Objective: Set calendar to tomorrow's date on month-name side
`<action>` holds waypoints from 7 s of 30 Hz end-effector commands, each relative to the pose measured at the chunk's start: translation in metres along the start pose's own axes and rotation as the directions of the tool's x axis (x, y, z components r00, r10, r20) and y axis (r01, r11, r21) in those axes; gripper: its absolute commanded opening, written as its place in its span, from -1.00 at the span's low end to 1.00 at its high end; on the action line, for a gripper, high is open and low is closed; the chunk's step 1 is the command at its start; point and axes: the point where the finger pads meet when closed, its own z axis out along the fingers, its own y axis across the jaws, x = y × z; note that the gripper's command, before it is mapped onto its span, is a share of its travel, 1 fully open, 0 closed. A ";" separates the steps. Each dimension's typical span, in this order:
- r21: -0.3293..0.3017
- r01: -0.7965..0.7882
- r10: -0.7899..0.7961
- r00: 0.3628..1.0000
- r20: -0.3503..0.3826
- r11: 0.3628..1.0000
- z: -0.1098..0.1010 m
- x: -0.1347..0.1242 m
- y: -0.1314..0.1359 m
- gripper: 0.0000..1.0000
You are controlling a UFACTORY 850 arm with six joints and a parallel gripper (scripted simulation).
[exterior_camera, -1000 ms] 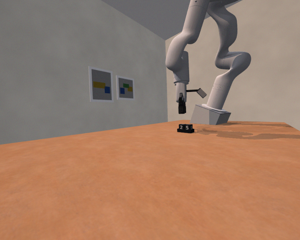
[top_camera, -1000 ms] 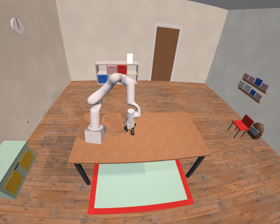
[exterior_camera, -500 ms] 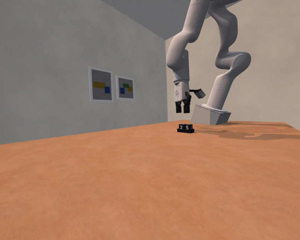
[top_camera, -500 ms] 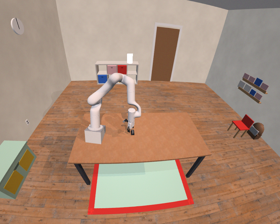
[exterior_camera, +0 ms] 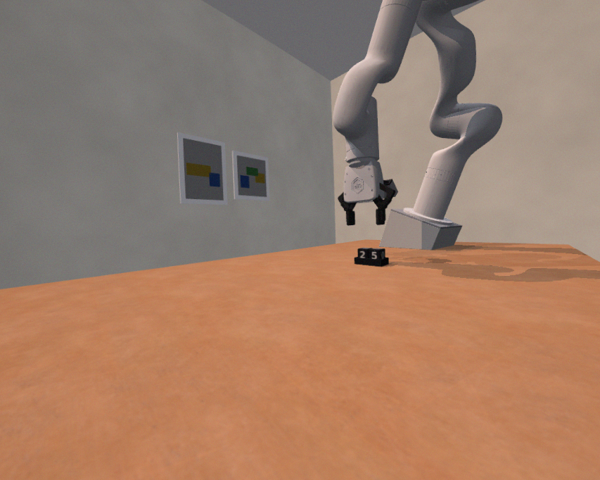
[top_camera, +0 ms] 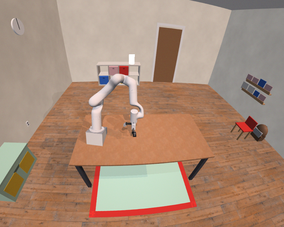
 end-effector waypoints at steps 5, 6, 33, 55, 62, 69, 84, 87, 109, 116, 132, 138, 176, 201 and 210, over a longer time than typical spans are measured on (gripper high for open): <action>0.000 0.283 -0.283 0.959 0.027 0.959 -0.002 -0.005 0.002 1.00; 0.001 0.307 -0.307 0.951 0.027 0.952 -0.002 -0.005 0.003 1.00; 0.022 0.952 -0.952 0.306 0.012 0.306 -0.008 -0.017 0.011 1.00; 0.024 0.998 -0.998 -0.056 0.002 -0.056 -0.010 -0.022 0.014 1.00; 0.024 0.998 -0.998 -0.064 0.001 -0.064 -0.010 -0.022 0.014 -0.05; 0.024 0.998 -0.998 -0.064 0.001 -0.064 -0.010 -0.022 0.014 -0.05; 0.024 0.998 -0.998 -0.064 0.001 -0.064 -0.010 -0.022 0.014 -0.05; 0.024 0.998 -0.998 -0.064 0.001 -0.064 -0.010 -0.022 0.014 -0.05; 0.024 0.998 -0.998 -0.064 0.002 -0.064 -0.007 -0.022 0.014 -0.05; 0.024 0.998 -0.998 -0.065 0.002 -0.064 0.000 -0.023 0.014 -0.05; 0.024 0.998 -0.998 -0.065 0.002 -0.064 0.021 -0.023 0.015 -0.05; 0.024 0.998 -0.998 -0.065 0.002 -0.064 0.027 -0.023 0.015 -0.05; 0.024 0.998 -0.998 -0.065 0.002 -0.064 0.042 -0.023 0.015 -0.05; 0.024 0.998 -0.998 -0.065 0.002 -0.064 0.042 -0.023 0.015 -0.05; 0.024 0.998 -0.998 -0.065 0.002 -0.064 0.042 -0.024 0.015 -0.05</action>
